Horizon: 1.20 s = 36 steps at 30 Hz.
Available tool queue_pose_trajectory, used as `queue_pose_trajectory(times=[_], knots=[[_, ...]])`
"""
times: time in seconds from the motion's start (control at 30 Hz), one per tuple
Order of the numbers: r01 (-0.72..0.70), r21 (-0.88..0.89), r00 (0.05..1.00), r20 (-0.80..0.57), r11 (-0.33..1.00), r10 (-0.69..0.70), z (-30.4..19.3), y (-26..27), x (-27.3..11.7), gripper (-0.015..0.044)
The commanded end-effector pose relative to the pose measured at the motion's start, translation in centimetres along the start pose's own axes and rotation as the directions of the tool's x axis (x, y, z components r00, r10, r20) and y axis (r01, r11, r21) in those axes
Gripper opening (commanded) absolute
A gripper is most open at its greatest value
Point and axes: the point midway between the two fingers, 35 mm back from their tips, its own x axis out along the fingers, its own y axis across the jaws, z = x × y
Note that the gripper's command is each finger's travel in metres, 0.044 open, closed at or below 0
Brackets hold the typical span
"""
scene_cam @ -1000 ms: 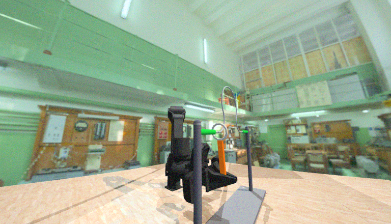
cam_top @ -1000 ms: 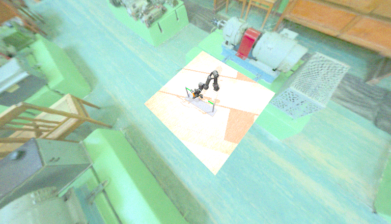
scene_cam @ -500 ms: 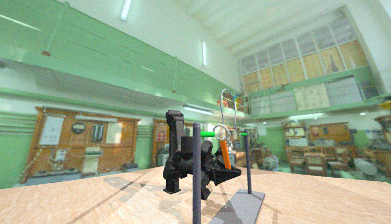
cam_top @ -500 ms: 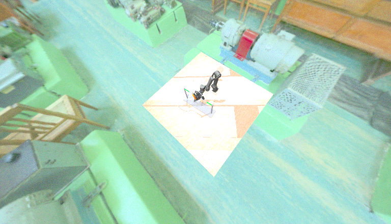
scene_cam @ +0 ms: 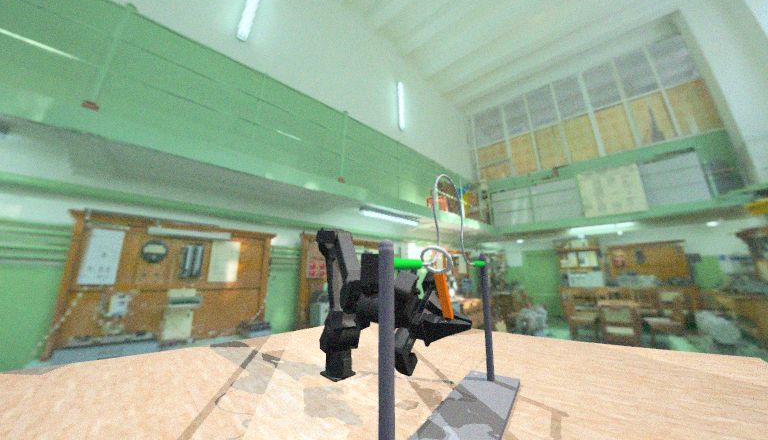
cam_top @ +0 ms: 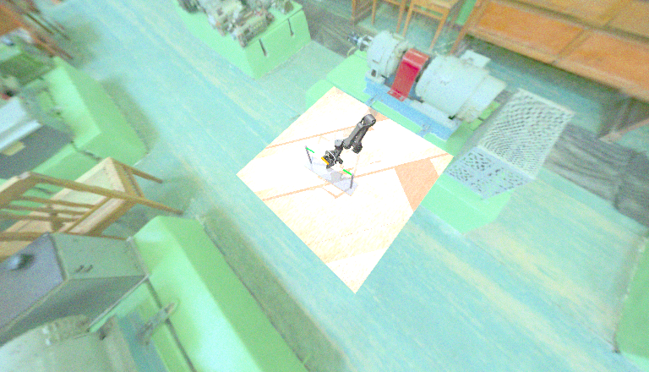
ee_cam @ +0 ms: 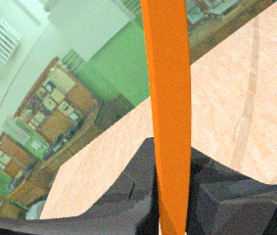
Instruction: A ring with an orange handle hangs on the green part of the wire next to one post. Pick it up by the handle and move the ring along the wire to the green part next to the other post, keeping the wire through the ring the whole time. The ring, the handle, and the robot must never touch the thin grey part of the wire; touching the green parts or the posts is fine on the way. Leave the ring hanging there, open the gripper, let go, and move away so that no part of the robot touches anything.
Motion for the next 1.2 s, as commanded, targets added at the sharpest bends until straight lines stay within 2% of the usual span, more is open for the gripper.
queue_pose_trajectory(times=[0.0, 0.37, 0.7, 1.17], knots=[[-0.011, 0.059, 0.999, -0.038, 0.998, 0.014, 0.2, 1.1, -0.4, -0.0150], [-0.031, 0.304, 0.976, -0.197, 0.952, 0.095, 1.1, 4.9, -2.6, -0.0150], [-0.048, 0.542, 0.915, -0.313, 0.839, 0.255, 3.4, 8.2, -5.0, -0.0150], [-0.065, 0.788, 0.895, -0.226, 0.612, 0.385, 6.8, 11.7, -5.6, -0.0150]])
